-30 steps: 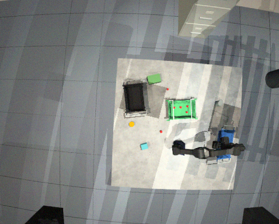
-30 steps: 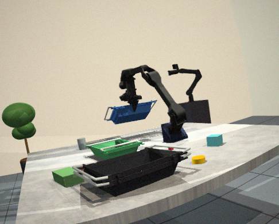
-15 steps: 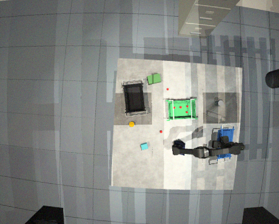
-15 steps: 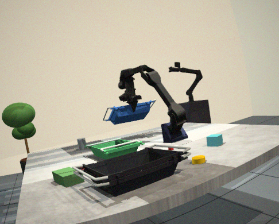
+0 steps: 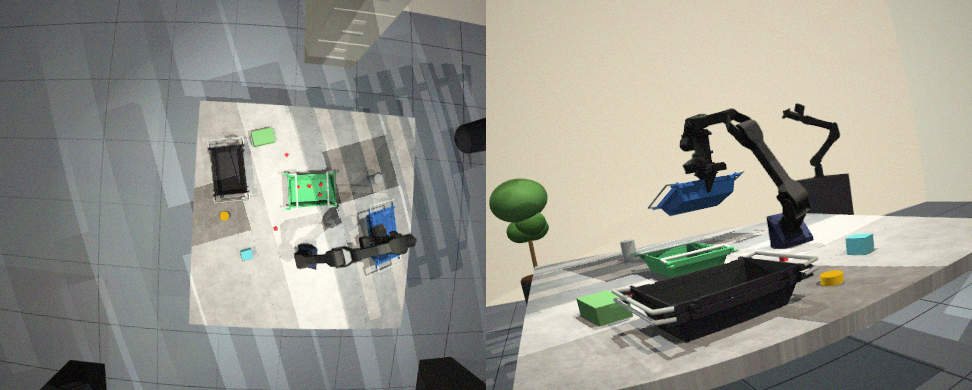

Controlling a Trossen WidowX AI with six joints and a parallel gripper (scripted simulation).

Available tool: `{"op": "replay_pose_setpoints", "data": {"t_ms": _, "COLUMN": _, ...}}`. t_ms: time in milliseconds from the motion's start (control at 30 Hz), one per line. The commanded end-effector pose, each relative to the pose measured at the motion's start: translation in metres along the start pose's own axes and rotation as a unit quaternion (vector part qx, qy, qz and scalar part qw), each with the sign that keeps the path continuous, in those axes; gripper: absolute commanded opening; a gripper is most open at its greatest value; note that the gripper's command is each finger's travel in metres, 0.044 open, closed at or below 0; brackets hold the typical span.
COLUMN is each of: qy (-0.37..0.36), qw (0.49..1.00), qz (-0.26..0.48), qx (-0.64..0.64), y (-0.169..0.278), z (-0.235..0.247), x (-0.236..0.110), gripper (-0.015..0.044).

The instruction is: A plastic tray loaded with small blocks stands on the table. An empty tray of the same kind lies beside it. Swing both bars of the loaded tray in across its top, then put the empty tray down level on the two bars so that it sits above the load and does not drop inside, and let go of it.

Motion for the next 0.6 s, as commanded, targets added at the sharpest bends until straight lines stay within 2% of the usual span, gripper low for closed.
{"op": "replay_pose_setpoints", "data": {"t_ms": 0, "qy": 0.014, "qw": 0.999, "qz": -0.007, "qx": -0.036, "y": -0.012, "z": 0.013, "x": -0.011, "gripper": 0.0000}}
{"op": "replay_pose_setpoints", "data": {"t_ms": 567, "qy": 0.023, "qw": 0.984, "qz": -0.012, "qx": -0.175, "y": -0.062, "z": 0.065, "x": -0.021, "gripper": 0.0000}}
Point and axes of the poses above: the point midway between the two fingers, 35 mm back from their tips, its own x axis out along the fingers, its own z axis across the jaws, y = z × x, the point moved 8 cm from there along -x, back along the fingers, and after that the axes turned 14 degrees about x, right-handed, at the moved point
